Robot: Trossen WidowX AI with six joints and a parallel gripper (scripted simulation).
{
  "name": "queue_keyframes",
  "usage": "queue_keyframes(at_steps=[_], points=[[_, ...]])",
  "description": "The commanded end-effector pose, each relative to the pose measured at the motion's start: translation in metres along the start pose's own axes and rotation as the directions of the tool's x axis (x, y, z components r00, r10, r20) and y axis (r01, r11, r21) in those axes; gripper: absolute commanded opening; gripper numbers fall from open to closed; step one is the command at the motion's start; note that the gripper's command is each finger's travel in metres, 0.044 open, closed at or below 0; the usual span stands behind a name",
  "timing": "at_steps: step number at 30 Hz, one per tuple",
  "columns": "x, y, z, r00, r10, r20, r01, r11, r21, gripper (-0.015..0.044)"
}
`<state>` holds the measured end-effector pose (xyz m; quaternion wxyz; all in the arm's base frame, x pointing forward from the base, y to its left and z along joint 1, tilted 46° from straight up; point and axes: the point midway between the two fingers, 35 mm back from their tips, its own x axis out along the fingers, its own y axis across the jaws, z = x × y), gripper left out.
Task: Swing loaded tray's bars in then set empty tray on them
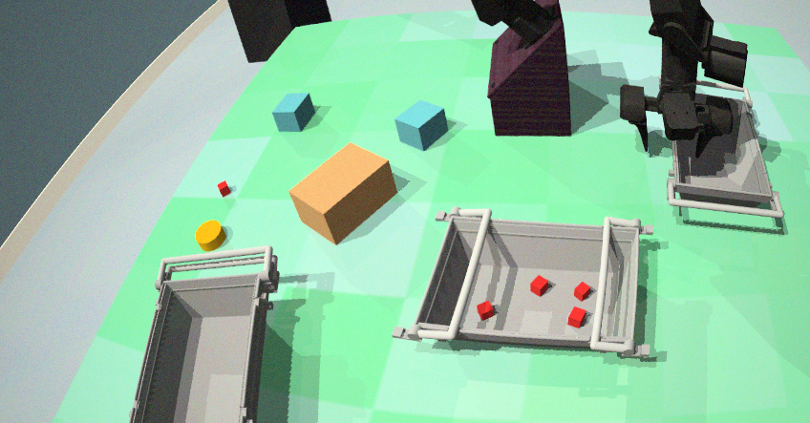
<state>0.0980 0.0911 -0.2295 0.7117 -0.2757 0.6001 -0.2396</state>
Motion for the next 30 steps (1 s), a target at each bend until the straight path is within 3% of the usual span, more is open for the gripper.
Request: queue_keyframes(at_steps=[1,13,30], points=[[0.0066,-0.0043,-0.002,1.0,-0.012,0.002,0.012,1.0,-0.01,0.044],[0.0066,-0.0043,-0.002,1.0,-0.012,0.002,0.012,1.0,-0.01,0.044],[0.0066,-0.0043,-0.002,1.0,-0.012,0.002,0.012,1.0,-0.01,0.0207]])
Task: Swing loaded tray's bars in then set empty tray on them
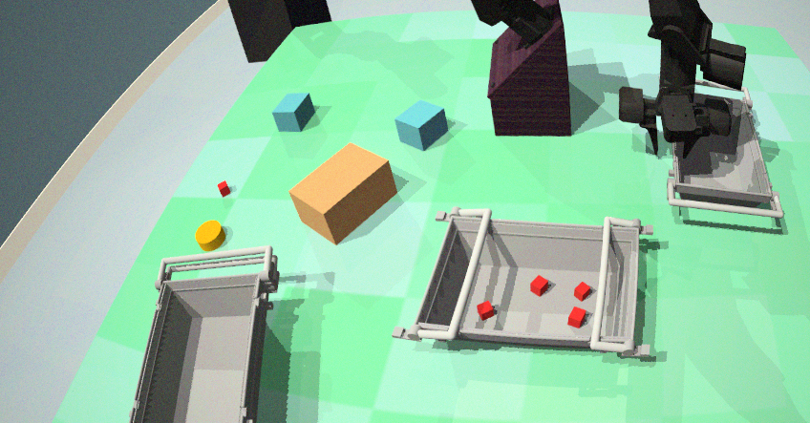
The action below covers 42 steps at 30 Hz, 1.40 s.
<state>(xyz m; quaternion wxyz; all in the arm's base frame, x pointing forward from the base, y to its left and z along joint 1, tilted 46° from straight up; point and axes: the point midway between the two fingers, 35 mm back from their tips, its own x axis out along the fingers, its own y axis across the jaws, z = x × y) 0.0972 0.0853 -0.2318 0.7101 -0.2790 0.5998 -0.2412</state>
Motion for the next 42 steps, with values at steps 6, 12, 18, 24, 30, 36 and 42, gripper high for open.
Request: queue_keyframes(at_steps=[6,12,18,24,30,36,42], points=[[0.001,-0.002,0.0,1.0,-0.005,0.002,0.005,1.0,-0.006,0.0167],[0.001,-0.002,0.0,1.0,-0.005,0.002,0.005,1.0,-0.006,0.0127],[0.001,-0.002,0.0,1.0,-0.005,0.002,0.005,1.0,-0.006,0.0087],[0.001,-0.002,0.0,1.0,-0.005,0.002,0.005,1.0,-0.006,0.0047],[-0.001,-0.001,0.0,1.0,-0.005,0.002,0.005,1.0,-0.006,0.0007],[-0.027,0.002,0.001,1.0,-0.002,0.002,0.002,1.0,-0.007,0.0],[-0.06,0.002,0.0,1.0,-0.001,0.001,0.001,1.0,-0.007,0.0]])
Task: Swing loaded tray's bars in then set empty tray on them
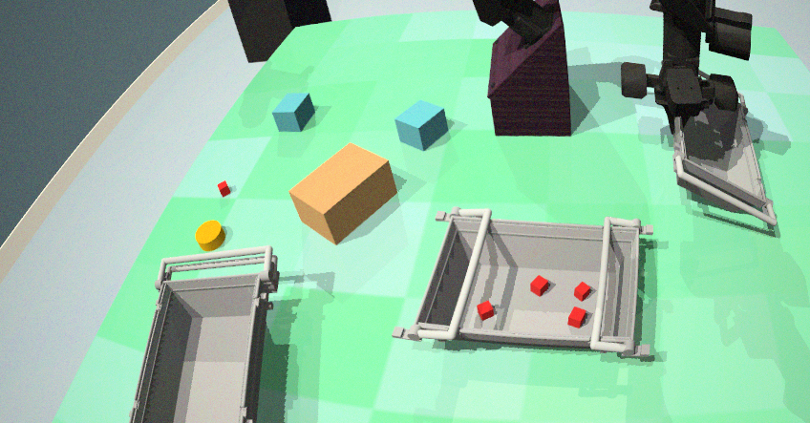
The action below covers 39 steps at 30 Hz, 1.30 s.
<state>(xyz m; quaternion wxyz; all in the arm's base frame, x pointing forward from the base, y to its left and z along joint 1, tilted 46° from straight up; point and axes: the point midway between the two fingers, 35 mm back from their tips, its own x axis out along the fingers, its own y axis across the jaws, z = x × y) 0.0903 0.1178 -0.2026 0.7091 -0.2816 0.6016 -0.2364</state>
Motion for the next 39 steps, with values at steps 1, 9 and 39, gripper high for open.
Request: queue_keyframes(at_steps=[1,9,39], points=[[-0.022,-0.002,0.0,1.0,-0.006,0.0,0.006,1.0,0.003,0.0],[-0.036,-0.003,-0.001,1.0,-0.006,0.0,0.006,1.0,0.003,0.0],[-0.054,0.022,0.007,1.0,-0.004,0.0,0.004,1.0,0.004,0.0]])
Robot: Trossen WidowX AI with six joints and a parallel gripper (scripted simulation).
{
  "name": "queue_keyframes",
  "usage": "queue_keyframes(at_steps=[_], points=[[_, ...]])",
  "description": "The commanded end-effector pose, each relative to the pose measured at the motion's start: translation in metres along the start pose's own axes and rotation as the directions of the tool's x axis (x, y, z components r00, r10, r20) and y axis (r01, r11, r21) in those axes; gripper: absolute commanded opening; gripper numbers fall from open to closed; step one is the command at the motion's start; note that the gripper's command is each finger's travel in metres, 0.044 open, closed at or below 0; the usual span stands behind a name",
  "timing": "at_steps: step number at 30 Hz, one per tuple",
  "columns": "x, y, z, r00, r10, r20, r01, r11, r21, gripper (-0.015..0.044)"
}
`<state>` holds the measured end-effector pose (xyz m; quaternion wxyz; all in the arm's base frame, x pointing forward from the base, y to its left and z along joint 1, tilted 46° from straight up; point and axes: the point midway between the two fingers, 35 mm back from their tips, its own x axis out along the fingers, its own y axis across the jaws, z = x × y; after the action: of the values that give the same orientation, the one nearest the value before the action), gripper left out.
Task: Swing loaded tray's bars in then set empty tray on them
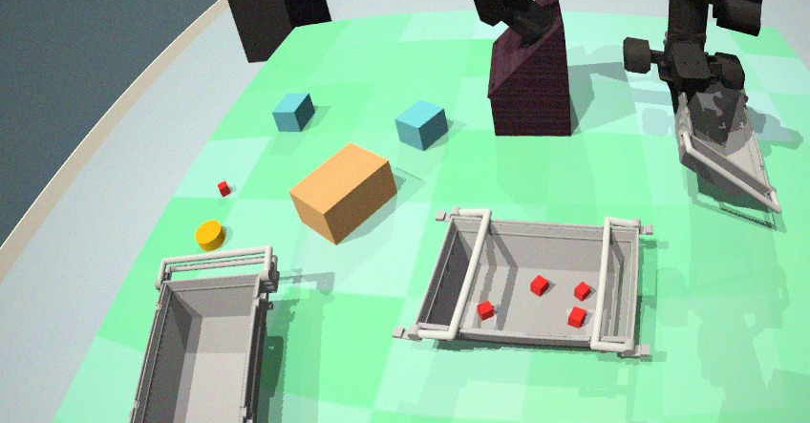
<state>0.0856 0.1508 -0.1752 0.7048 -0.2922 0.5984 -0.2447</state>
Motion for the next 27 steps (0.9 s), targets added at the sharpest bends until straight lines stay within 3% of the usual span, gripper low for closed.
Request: queue_keyframes(at_steps=[1,27], points=[[-0.014,0.019,0.006,1.0,0.025,0.001,-0.025,1.0,0.01,0.0],[-0.089,0.082,0.029,1.0,0.031,0.001,-0.031,0.999,0.011,0.0]])
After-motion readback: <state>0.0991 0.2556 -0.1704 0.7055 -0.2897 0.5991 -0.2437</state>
